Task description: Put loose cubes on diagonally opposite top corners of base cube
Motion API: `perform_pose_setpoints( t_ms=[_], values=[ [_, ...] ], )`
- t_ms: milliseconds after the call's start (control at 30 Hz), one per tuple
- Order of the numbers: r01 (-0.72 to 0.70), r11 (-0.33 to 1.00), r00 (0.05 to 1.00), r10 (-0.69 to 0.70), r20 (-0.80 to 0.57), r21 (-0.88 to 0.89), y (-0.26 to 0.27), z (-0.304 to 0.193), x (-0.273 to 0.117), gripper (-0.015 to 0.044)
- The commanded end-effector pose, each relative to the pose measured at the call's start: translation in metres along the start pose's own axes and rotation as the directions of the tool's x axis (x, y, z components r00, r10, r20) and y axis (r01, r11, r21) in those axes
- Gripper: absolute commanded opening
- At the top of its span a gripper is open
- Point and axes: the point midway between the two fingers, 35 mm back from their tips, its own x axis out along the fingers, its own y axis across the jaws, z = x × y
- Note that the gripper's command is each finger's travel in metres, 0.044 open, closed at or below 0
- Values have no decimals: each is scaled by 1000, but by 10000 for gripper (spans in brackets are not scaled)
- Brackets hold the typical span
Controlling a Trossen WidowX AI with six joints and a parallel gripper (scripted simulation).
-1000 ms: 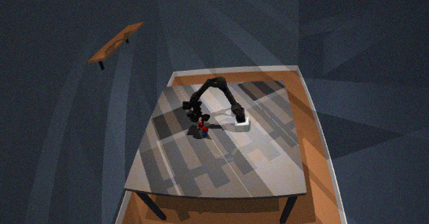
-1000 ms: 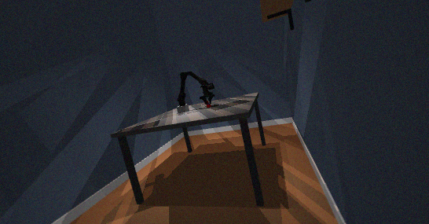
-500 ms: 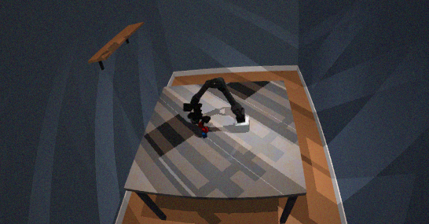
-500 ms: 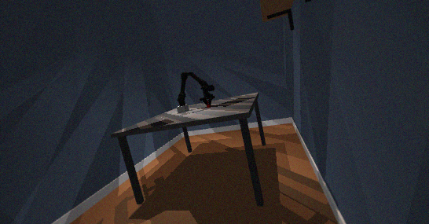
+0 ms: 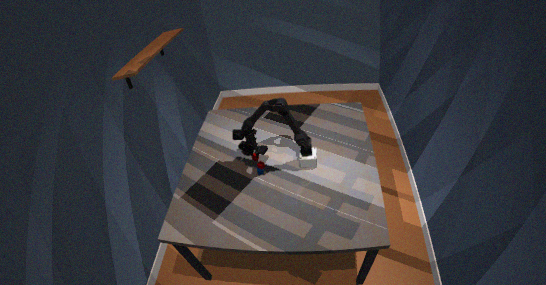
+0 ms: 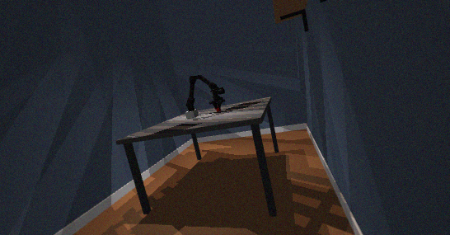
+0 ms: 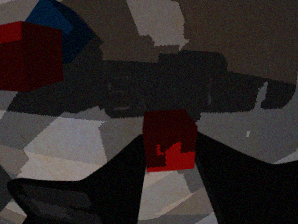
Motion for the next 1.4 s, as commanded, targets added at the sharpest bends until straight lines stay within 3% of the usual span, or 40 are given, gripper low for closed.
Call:
perform_pose_setpoints(
  t_ms=[0, 800, 1367],
  values=[
    [13, 1000, 1000, -13, 3, 1, -5, 1, -14, 105],
    [13, 1000, 1000, -13, 3, 1, -1, 0, -90, 105],
    [10, 998, 1000, -11, 8, 61, 21, 39, -89, 105]
  ],
)
